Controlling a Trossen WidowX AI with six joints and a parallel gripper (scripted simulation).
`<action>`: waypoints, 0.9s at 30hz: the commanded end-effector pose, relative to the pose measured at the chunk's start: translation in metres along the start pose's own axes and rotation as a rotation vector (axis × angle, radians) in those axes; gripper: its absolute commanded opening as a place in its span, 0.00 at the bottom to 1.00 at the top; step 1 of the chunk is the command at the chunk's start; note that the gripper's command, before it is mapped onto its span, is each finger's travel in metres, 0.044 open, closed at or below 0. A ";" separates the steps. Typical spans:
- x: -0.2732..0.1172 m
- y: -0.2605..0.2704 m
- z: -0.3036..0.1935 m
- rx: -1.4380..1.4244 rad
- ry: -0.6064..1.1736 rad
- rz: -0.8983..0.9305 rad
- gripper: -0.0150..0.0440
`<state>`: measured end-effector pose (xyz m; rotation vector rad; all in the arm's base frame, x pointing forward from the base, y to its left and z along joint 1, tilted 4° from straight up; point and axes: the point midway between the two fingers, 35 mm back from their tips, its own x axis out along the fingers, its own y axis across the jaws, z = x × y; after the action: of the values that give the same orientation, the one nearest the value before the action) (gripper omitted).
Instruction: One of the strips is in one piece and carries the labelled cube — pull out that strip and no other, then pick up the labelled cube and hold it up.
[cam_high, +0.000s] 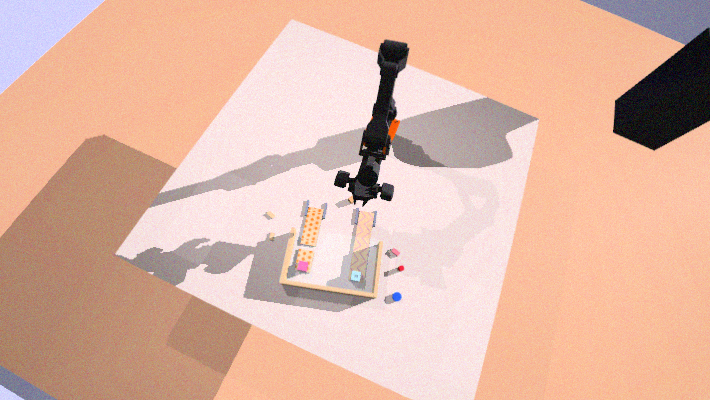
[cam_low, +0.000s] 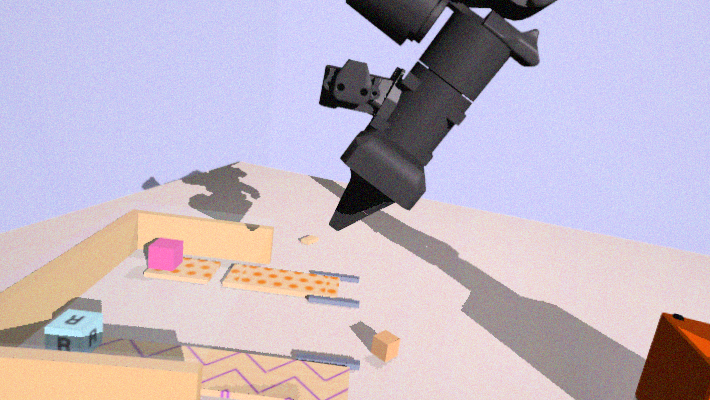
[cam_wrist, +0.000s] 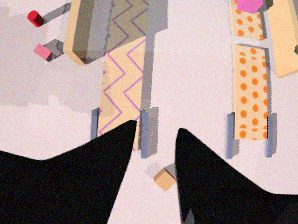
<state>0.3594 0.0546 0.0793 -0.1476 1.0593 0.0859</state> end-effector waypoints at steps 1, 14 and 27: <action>0.026 0.017 -0.004 -0.031 0.196 0.020 0.26; 0.060 0.046 -0.022 -0.087 0.491 0.034 0.25; 0.078 0.046 -0.030 -0.087 0.491 0.034 0.25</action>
<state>0.3674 0.0955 0.0019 -0.2386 1.5362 0.1317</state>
